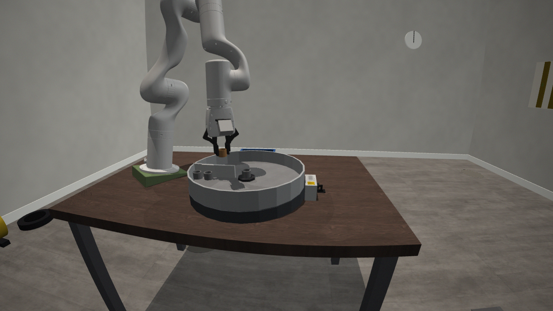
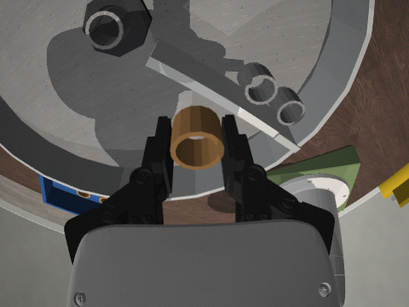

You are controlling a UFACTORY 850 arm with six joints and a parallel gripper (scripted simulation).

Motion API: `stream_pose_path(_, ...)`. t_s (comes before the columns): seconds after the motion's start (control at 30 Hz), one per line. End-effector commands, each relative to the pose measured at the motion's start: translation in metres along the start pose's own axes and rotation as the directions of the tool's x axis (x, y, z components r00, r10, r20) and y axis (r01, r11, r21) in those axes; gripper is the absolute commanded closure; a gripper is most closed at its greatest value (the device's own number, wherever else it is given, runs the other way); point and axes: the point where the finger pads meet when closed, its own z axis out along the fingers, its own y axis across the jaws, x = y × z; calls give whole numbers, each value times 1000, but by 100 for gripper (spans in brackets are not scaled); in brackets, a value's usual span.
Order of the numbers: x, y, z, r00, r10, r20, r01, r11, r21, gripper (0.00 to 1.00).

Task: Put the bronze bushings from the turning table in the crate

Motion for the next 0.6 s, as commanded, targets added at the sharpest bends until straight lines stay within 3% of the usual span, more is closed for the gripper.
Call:
stream_pose_path(0.0,-24,-34,0,1000,2,-4,-2,1000,-7,100)
stream_pose_path(0.27,-63,-81,0,1000,2,-4,-2,1000,-7,100)
stream_pose_path(0.33,-63,-81,0,1000,2,-4,-2,1000,-7,100)
stream_pose_path(0.57,-101,-128,0,1000,2,-4,-2,1000,-7,100)
